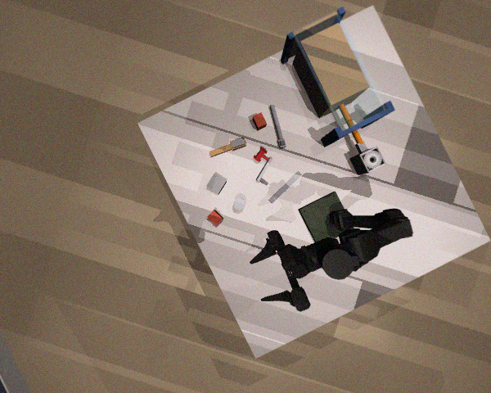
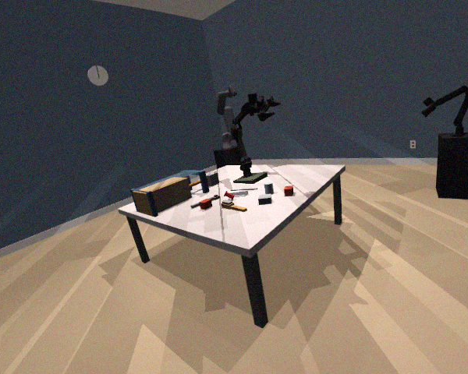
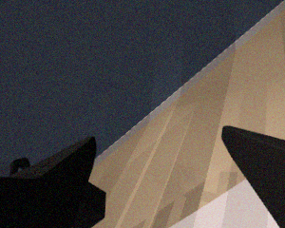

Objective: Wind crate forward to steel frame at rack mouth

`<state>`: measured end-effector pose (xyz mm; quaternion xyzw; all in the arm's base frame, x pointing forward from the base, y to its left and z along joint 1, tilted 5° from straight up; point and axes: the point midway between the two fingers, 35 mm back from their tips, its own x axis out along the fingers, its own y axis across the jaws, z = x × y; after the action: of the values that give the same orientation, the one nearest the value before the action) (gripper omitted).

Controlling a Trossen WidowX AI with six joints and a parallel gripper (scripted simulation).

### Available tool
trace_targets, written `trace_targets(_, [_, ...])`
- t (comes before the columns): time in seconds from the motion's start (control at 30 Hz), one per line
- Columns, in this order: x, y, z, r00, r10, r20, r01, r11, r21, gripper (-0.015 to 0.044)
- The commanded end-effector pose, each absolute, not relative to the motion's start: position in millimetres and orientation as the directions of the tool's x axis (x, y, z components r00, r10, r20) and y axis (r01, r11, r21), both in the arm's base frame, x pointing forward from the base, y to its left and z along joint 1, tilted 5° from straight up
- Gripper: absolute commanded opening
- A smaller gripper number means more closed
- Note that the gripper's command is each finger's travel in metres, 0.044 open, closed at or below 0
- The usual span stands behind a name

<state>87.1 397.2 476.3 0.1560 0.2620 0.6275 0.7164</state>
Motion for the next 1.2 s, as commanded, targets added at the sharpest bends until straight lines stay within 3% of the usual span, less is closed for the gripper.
trace_targets(0.0, [142.3, 407.9, 424.5, 0.196, 0.921, -0.338, -0.886, 0.314, 0.342, 0.044])
trace_targets(0.37, [251.6, 381.8, 321.9, 0.363, 0.697, -0.619, -0.892, 0.451, -0.015, 0.044])
trace_targets(0.63, [323.3, 324.1, 228.2, 0.363, 0.438, -0.823, -0.921, 0.304, -0.244, 0.044])
trace_targets(0.73, [343.8, 297.0, 195.2, 0.332, 0.324, -0.886, -0.943, 0.141, -0.301, 0.044])
trace_targets(0.93, [367.9, 246.5, 144.9, 0.24, 0.141, -0.96, -0.952, -0.158, -0.261, 0.044])
trace_targets(1.17, [380.1, 190.4, 99.2, 0.102, -0.026, -0.994, -0.891, -0.447, -0.079, 0.044])
